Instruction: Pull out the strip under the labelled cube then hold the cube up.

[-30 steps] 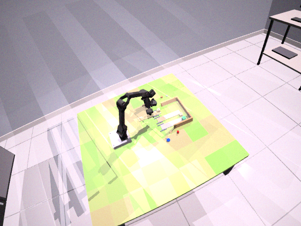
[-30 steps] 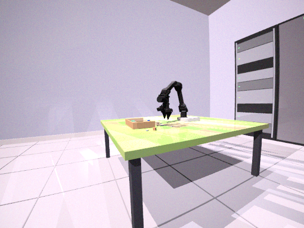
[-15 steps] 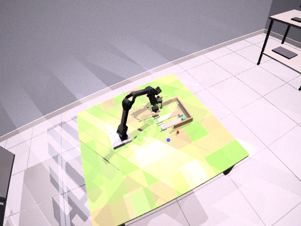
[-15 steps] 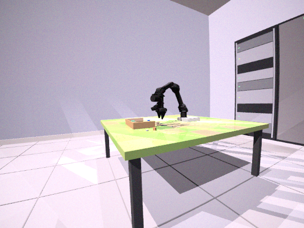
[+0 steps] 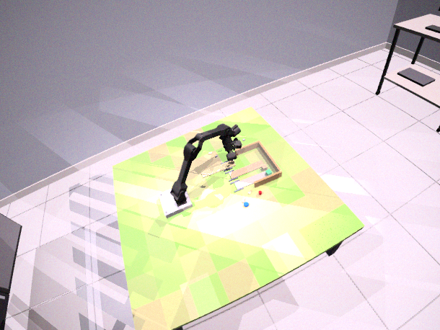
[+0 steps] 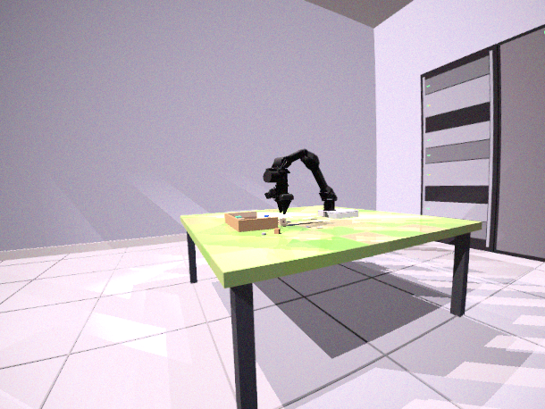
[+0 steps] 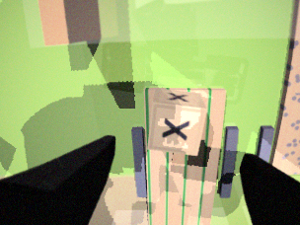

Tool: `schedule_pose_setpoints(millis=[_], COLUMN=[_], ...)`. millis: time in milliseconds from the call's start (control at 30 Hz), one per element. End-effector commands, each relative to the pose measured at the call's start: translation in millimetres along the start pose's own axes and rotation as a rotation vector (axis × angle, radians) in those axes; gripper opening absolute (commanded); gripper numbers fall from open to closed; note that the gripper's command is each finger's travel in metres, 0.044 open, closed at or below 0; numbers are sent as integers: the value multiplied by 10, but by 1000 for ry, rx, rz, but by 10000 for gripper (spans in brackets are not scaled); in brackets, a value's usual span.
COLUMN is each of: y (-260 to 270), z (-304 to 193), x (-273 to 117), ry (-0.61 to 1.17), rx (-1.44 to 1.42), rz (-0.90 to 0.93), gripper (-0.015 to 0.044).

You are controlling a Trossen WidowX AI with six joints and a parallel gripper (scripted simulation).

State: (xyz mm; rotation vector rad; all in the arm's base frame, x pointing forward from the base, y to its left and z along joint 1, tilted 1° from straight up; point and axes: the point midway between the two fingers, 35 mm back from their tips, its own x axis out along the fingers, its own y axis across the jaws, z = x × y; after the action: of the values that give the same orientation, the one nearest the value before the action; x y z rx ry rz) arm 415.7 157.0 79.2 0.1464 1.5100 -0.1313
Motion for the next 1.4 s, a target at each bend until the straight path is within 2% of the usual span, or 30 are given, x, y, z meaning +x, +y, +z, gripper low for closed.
schedule_pose_setpoints(millis=[0,967,1100,1333,1367], y=[8,10,6,6,6], z=[5,3,6,6,6], x=[60,491,470,470,470], ry=[3,3,2,2,2], rx=[-5,-5,0,0,0], rz=[3,3,-1,-1,-1], gripper=[250,250,145,98,72])
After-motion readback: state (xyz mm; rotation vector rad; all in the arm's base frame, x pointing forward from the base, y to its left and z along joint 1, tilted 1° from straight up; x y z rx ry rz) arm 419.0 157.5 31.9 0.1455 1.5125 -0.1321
